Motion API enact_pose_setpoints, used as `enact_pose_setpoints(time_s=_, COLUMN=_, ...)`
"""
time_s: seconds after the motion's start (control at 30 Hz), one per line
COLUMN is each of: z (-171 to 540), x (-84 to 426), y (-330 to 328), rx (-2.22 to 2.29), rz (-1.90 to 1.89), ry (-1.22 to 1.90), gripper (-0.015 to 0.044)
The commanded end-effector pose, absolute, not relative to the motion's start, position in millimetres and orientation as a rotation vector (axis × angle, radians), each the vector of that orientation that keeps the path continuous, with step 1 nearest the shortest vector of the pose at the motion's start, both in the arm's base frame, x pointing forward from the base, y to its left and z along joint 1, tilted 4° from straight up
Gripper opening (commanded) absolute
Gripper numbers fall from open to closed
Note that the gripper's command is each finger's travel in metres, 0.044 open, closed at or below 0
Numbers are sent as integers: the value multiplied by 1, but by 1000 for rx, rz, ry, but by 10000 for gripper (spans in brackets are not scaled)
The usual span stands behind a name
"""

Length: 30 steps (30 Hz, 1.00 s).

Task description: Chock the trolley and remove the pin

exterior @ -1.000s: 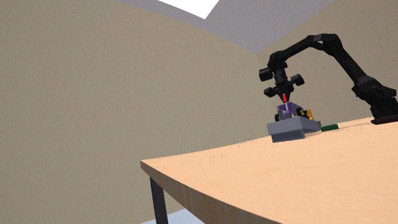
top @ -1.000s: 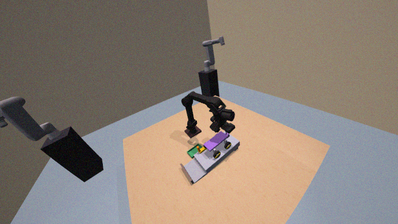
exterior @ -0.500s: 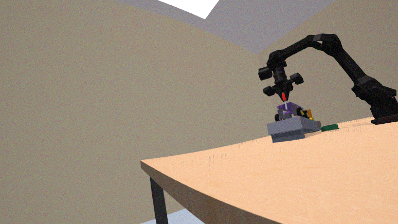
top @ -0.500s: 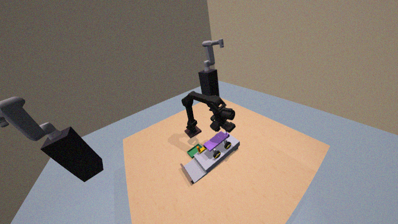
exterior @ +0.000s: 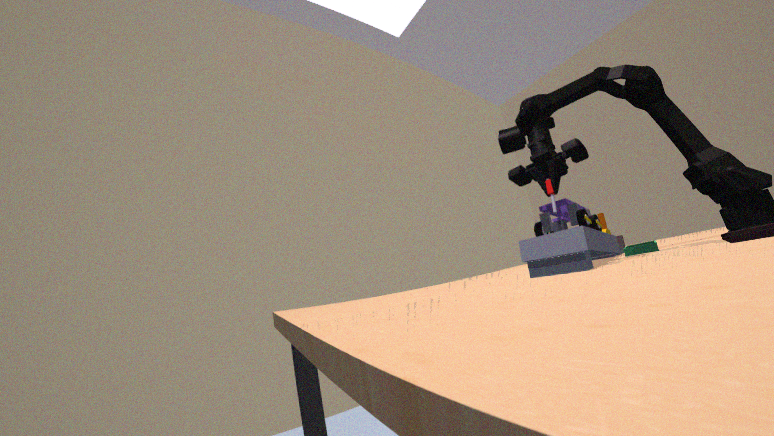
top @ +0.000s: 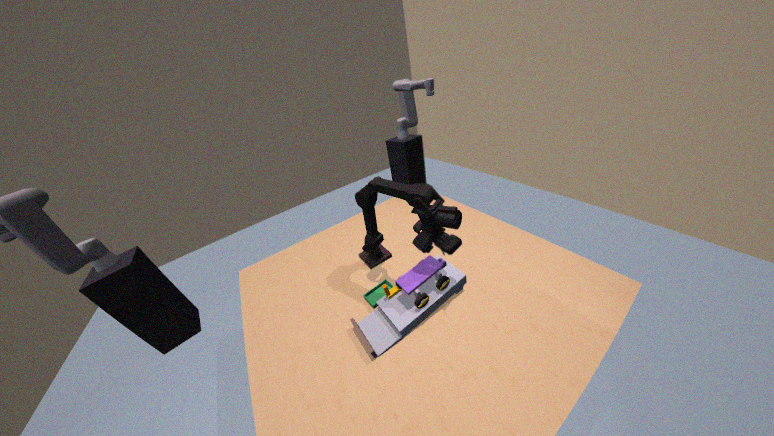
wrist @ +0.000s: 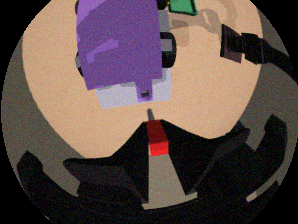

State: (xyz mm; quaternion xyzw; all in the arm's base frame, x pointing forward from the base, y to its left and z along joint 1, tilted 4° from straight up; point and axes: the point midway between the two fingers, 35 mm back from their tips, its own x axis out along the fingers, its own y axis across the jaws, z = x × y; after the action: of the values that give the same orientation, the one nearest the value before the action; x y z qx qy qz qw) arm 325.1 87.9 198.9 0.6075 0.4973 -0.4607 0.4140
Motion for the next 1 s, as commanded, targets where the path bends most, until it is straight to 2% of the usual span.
enact_pose_setpoints(time_s=0.0, z=203, x=328, y=95, rx=1535, rz=-1147, ry=1242, gripper=0)
enact_pose_setpoints(time_s=0.2, z=204, x=325, y=98, rx=1535, rz=-1147, ry=1242, gripper=0)
enact_pose_setpoints(time_s=0.97, z=196, x=251, y=113, rx=1534, rz=-1152, ry=1248, gripper=0)
